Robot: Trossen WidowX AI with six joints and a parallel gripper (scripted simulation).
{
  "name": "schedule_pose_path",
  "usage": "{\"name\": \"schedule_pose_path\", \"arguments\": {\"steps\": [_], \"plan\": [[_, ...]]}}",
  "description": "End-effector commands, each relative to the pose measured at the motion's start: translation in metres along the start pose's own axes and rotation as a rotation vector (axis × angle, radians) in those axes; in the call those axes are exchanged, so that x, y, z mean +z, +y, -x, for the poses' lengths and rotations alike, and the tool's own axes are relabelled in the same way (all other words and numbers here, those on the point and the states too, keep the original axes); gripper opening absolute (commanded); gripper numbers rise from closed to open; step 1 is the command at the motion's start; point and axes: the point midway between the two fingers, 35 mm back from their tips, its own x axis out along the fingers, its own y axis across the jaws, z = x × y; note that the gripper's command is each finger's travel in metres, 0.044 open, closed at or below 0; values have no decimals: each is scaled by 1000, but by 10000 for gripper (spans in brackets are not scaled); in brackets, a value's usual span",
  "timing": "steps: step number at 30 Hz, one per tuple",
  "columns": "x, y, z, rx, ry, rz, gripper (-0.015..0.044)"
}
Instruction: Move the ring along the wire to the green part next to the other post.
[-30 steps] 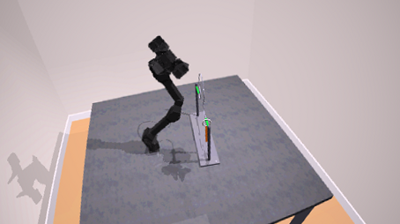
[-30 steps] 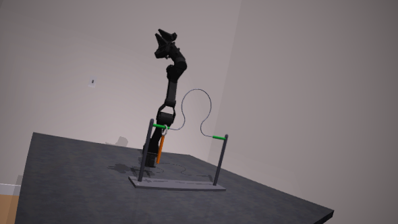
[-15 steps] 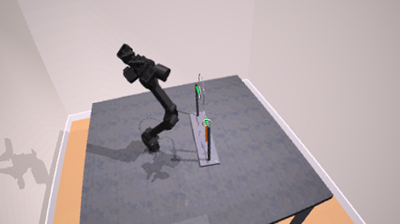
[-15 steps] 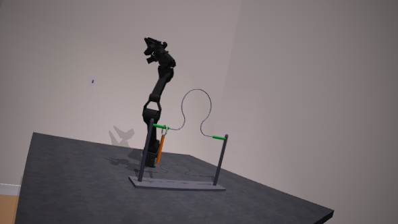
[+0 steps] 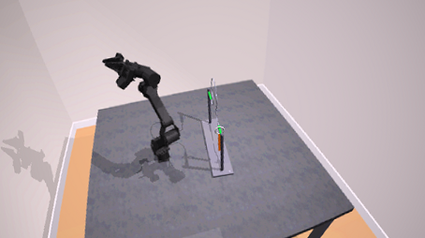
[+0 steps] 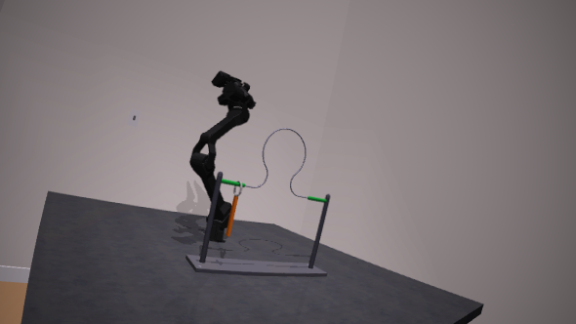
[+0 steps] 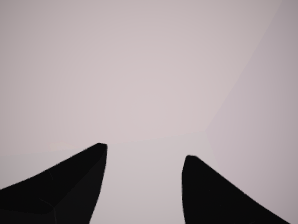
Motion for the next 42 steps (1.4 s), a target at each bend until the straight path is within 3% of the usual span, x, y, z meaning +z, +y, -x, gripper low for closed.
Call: {"name": "schedule_pose_path", "arguments": {"steps": [1,11,23,32,42], "plan": [[10,35,6,130,-10,-48,160],[22,122,49,478,47,-149,160],[17,194,147,850,254,-246,160],[8,211,239,1084,489,-292,160],[3,191,342,1288,808,-320,160]]}}
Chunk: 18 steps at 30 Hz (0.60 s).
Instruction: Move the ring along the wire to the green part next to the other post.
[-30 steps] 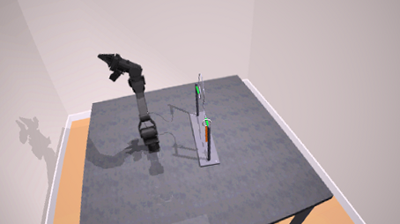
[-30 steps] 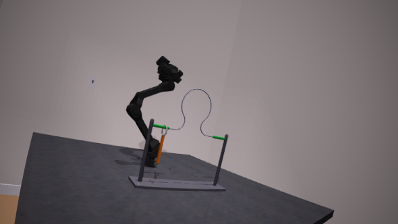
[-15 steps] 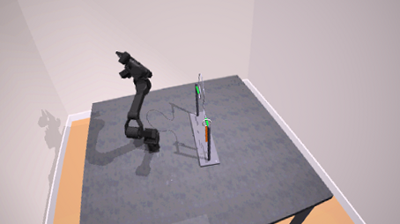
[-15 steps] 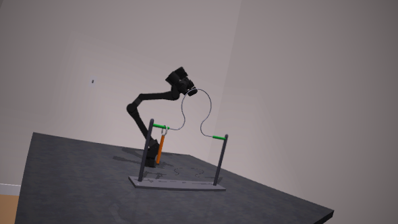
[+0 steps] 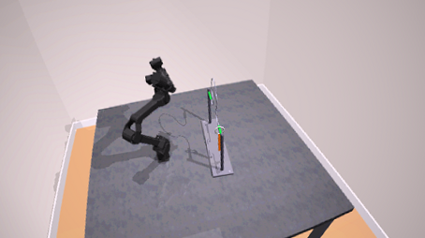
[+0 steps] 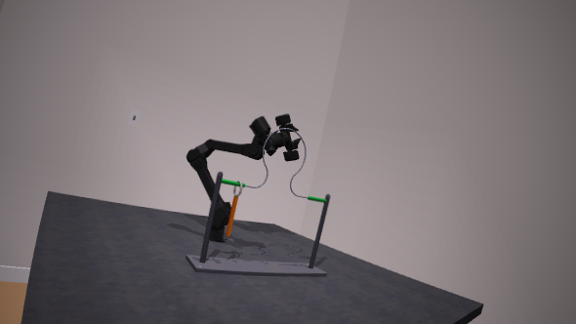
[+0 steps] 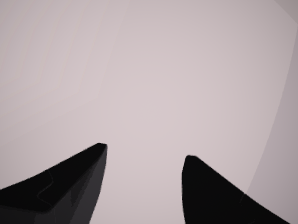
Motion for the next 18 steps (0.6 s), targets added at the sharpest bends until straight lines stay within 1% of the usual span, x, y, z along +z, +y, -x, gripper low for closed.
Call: {"name": "schedule_pose_path", "arguments": {"steps": [1,9,18], "plan": [[-27,27,17,67,106,-72,160],[-76,71,72,159,361,-209,160],[-113,110,152,190,668,-375,160]]}}
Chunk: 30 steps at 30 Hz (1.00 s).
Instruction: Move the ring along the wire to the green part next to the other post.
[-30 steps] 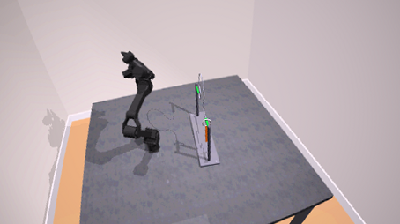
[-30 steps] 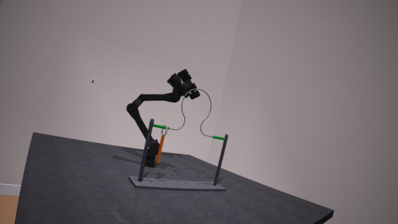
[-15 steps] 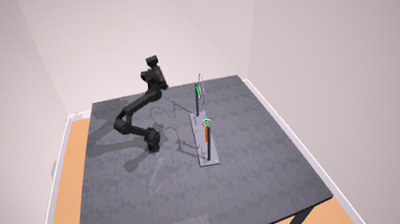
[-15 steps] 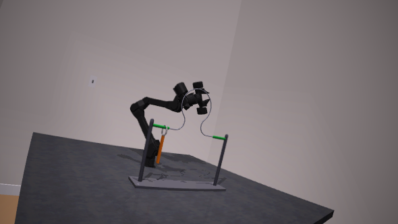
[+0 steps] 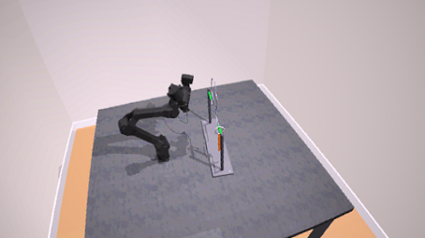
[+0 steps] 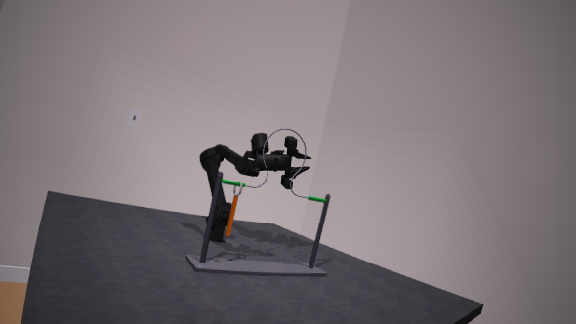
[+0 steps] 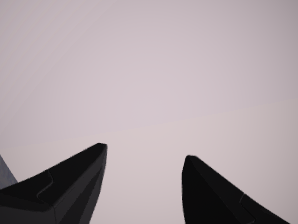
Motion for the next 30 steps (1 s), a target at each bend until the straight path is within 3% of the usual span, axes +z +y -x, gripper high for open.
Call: {"name": "schedule_pose_path", "arguments": {"steps": [1,16,30], "plan": [[-33,16,19,10,117,-95,160],[-127,68,132,-111,589,-456,160],[-148,125,250,-406,958,-804,160]]}}
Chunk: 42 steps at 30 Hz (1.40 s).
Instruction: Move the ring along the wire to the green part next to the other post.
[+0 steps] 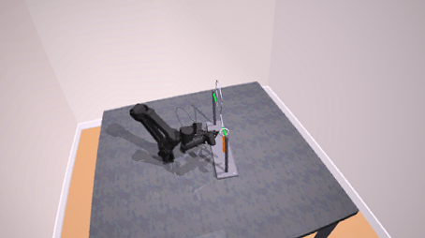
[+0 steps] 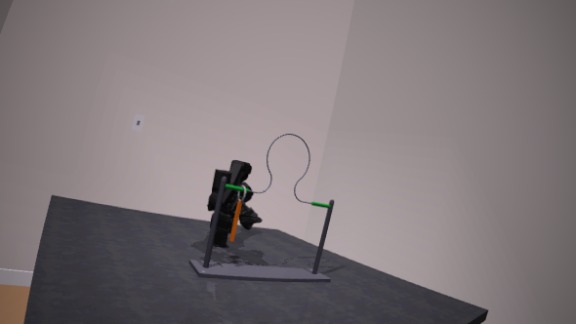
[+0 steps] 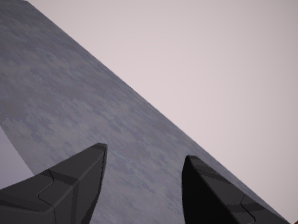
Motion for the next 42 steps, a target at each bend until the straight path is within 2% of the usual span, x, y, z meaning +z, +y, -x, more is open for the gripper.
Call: {"name": "schedule_pose_path", "arguments": {"steps": [1,15,22,34,42], "plan": [[-29,-1,17,-67,72,-126,160],[-107,9,83,-365,241,-541,160],[-104,7,79,-364,248,-538,160],[-77,-25,43,-412,206,-515,160],[-76,-28,38,-415,201,-515,160]]}}
